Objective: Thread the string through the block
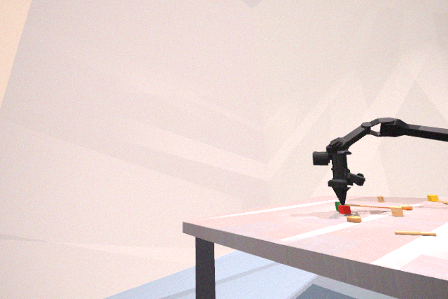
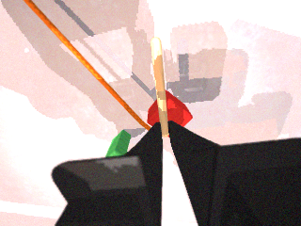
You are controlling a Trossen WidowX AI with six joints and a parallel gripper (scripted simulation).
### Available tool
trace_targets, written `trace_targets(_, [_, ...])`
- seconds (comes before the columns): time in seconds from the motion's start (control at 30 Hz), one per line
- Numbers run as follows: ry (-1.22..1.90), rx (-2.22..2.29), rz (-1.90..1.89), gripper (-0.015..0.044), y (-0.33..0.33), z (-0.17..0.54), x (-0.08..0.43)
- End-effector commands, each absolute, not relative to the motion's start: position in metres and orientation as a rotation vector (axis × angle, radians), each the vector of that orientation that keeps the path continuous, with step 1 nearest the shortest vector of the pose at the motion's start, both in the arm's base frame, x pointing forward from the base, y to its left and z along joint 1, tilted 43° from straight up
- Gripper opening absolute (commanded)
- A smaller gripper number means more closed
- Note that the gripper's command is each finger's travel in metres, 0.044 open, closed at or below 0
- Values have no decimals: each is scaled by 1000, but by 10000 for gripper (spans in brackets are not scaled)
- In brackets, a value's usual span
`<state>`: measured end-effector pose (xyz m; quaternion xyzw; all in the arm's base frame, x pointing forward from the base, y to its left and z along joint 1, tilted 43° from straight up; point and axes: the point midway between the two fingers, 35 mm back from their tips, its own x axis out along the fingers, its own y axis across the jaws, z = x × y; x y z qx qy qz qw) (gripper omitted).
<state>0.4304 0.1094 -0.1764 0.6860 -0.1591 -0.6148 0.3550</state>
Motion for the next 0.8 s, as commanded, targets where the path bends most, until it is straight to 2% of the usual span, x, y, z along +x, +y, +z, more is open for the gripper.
trace_targets(0.0, [-409, 1739, -1629, 0, 98, -191, 422])
trace_targets(0.77, [-408, 1775, -1584, 0, 109, -177, 429])
